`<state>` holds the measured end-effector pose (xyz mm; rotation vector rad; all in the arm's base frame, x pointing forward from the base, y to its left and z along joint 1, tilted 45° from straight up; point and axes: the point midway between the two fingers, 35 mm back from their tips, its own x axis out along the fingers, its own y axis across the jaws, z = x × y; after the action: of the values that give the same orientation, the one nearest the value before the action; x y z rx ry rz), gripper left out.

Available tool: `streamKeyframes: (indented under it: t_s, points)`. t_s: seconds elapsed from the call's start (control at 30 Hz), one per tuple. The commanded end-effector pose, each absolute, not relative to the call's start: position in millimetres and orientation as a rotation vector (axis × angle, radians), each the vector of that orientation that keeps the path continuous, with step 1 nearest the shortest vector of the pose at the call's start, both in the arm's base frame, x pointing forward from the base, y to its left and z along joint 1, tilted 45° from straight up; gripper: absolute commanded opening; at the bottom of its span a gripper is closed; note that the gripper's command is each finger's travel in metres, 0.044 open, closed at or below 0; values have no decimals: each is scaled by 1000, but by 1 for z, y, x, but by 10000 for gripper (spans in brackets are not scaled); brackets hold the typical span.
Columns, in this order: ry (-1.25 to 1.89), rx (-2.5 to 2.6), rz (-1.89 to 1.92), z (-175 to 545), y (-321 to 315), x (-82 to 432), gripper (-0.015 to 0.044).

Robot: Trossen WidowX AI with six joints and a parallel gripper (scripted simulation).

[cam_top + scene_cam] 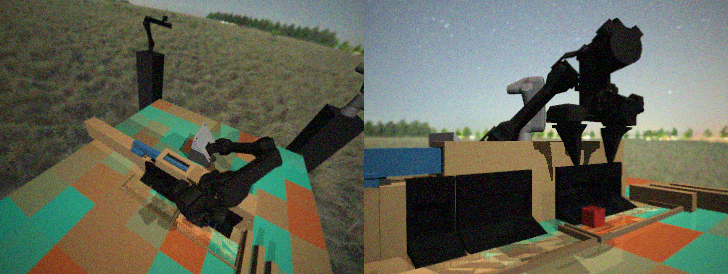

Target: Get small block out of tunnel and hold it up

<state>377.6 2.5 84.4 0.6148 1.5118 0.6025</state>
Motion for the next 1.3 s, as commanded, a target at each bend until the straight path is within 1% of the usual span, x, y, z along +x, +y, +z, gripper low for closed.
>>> streamKeyframes:
  t_s: [0.0,1.27]
  points:
    - [1512,618,602,80,9,378,440]
    - [1511,620,604,36,54,377,440]
